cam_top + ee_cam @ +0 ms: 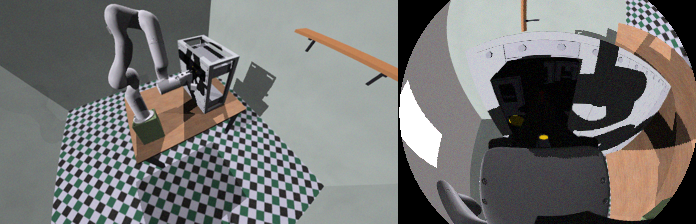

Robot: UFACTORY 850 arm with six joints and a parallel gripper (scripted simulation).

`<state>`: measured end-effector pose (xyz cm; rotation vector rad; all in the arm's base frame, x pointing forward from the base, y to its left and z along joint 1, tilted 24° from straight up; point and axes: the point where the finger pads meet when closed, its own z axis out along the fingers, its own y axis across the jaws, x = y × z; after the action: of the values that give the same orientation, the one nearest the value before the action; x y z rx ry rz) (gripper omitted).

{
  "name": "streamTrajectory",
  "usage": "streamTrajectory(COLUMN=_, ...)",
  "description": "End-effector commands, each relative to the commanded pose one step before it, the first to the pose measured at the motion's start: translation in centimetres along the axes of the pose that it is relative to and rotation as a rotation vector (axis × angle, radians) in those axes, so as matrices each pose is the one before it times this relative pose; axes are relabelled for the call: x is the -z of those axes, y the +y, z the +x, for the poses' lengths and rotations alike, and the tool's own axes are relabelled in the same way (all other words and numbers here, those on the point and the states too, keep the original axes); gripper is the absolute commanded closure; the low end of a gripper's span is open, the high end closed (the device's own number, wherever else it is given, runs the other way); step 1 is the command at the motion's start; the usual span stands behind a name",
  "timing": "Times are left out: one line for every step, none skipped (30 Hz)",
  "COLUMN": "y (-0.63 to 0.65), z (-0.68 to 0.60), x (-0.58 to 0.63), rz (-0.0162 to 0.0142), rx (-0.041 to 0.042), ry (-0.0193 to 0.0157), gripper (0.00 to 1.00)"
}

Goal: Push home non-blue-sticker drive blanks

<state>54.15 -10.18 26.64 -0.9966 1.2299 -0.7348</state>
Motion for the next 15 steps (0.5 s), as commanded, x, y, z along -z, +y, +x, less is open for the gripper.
streamTrajectory(y=-0.085, z=0.007, x=-0.148, rz=0.00162, rx=0.00103, ry=-0.00053, gripper=1.0)
streamTrajectory(y=-0.001, z=-0.001, x=-0.062, rz=0.0, rx=0.0, ry=0.0, gripper=1.0)
streamTrajectory(y=-0.001, z=-0.001, x=-0.056, rz=0.0, rx=0.0, ry=0.0, gripper=1.0)
streamTrajectory(y=-0.001, z=-0.001, x=-0.04, rz=0.0, rx=0.0, ry=0.0, gripper=1.0)
streamTrajectory(y=0.0, z=0.0, x=-0.019, rz=0.0, rx=0.0, ry=0.0, gripper=1.0)
streamTrajectory(y=0.0, z=0.0, x=-0.003, rz=0.0, rx=0.0, ry=0.0, gripper=1.0)
streamTrajectory(y=0.0, z=0.0, x=0.0, rz=0.0, rx=0.0, ry=0.0, gripper=1.0)
streamTrajectory(y=0.0, z=0.0, x=0.0, rz=0.0, rx=0.0, ry=0.0, gripper=1.0)
streamTrajectory(y=0.0, z=0.0, x=0.0, rz=0.0, rx=0.0, ry=0.0, gripper=1.0)
streamTrajectory(y=0.0, z=0.0, x=0.0, rz=0.0, rx=0.0, ry=0.0, gripper=1.0)
streamTrajectory(y=0.0, z=0.0, x=0.0, rz=0.0, rx=0.0, ry=0.0, gripper=1.0)
streamTrajectory(y=0.0, z=0.0, x=0.0, rz=0.0, rx=0.0, ry=0.0, gripper=1.0)
streamTrajectory(y=0.0, z=0.0, x=-0.003, rz=0.0, rx=0.0, ry=0.0, gripper=1.0)
streamTrajectory(y=0.0, z=0.0, x=0.0, rz=0.0, rx=0.0, ry=0.0, gripper=1.0)
streamTrajectory(y=0.0, z=0.0, x=0.0, rz=0.0, rx=0.0, ry=0.0, gripper=1.0)
